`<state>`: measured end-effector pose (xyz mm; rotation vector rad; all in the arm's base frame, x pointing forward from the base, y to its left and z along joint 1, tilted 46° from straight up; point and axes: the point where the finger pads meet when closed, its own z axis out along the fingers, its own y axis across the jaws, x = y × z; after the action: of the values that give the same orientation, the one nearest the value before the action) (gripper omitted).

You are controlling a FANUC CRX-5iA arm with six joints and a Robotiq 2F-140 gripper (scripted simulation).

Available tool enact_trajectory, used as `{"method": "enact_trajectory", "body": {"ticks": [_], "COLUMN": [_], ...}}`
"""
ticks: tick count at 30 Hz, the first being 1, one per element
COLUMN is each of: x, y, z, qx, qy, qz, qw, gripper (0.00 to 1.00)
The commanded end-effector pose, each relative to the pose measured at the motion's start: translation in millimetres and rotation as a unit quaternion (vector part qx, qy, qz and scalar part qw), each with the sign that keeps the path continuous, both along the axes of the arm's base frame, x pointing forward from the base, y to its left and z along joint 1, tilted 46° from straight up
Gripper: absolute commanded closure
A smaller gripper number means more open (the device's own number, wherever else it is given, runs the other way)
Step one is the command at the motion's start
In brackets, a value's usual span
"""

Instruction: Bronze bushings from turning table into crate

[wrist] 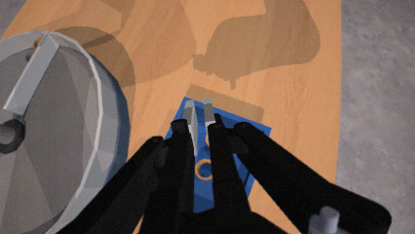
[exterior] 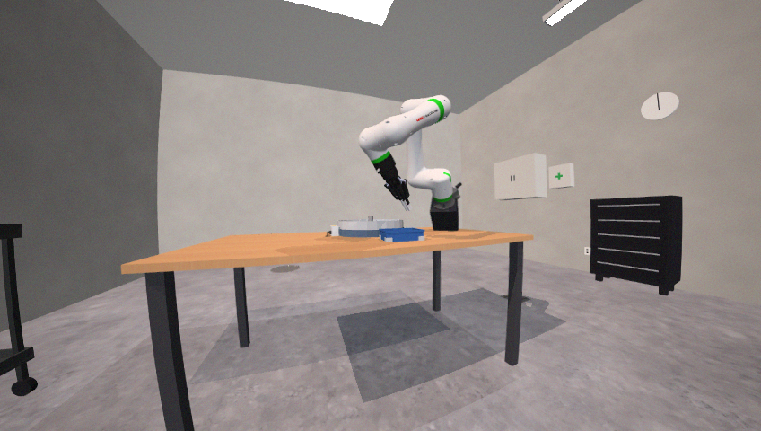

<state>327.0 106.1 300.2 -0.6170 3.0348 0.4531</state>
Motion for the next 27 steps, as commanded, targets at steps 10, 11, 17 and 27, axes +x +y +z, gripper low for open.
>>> {"method": "enact_trajectory", "body": {"ticks": [10, 11, 17, 27], "x": [0.1, 0.1, -0.8, -9.5], "y": [-0.1, -0.1, -19.7, -107.1], "z": [0.2, 0.2, -14.3, -79.6], "qx": [0.000, 0.000, 0.000, 0.000], "qy": [0.000, 0.000, 0.000, 0.000], "qz": [0.000, 0.000, 0.000, 0.000], "qw": [1.000, 1.000, 1.000, 1.000], "gripper": [0.93, 0.93, 0.94, 0.94]}}
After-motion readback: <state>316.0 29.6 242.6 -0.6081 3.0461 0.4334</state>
